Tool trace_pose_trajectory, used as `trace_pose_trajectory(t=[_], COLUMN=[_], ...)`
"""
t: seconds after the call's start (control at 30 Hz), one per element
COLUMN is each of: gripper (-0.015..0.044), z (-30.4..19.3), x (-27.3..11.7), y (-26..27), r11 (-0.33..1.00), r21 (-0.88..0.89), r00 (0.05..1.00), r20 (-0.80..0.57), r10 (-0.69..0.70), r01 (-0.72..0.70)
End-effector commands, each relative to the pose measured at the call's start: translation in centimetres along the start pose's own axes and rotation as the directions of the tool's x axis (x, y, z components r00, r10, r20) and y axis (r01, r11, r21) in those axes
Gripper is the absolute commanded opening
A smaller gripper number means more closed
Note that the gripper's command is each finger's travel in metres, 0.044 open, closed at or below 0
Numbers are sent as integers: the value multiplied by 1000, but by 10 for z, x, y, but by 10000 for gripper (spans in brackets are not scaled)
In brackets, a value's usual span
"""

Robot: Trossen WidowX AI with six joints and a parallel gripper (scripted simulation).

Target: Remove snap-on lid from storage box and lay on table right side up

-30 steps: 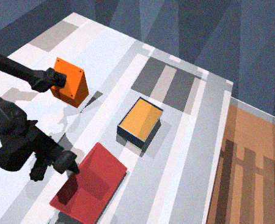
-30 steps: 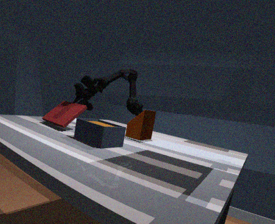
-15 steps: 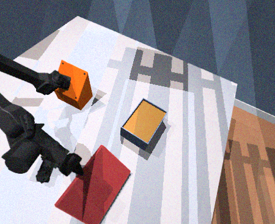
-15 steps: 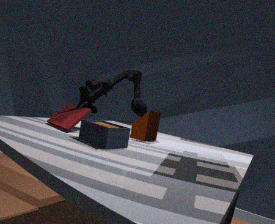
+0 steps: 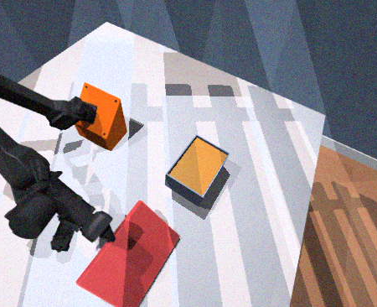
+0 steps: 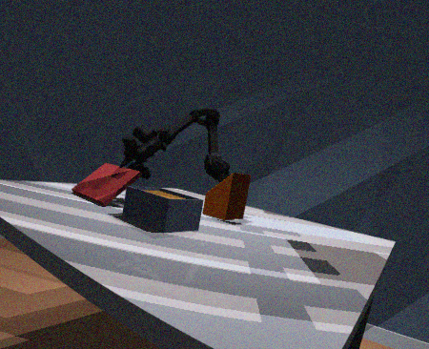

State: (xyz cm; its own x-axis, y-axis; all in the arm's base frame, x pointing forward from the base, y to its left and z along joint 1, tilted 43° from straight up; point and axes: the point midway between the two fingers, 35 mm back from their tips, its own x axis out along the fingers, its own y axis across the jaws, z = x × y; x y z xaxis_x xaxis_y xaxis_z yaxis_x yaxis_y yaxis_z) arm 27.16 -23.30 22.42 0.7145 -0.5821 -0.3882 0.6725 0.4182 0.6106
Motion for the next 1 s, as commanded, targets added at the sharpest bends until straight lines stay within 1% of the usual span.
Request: trace_pose_trajectory(t=[0.0, 0.97], gripper=[0, 0], z=[-3, -4], x=[5, 19], y=[-6, -24], r11=[1000, 1000], r21=[-1, -2], r00=[1000, 1000], r20=[-12, -11], r10=[-9, -9], r01=[8, 9])
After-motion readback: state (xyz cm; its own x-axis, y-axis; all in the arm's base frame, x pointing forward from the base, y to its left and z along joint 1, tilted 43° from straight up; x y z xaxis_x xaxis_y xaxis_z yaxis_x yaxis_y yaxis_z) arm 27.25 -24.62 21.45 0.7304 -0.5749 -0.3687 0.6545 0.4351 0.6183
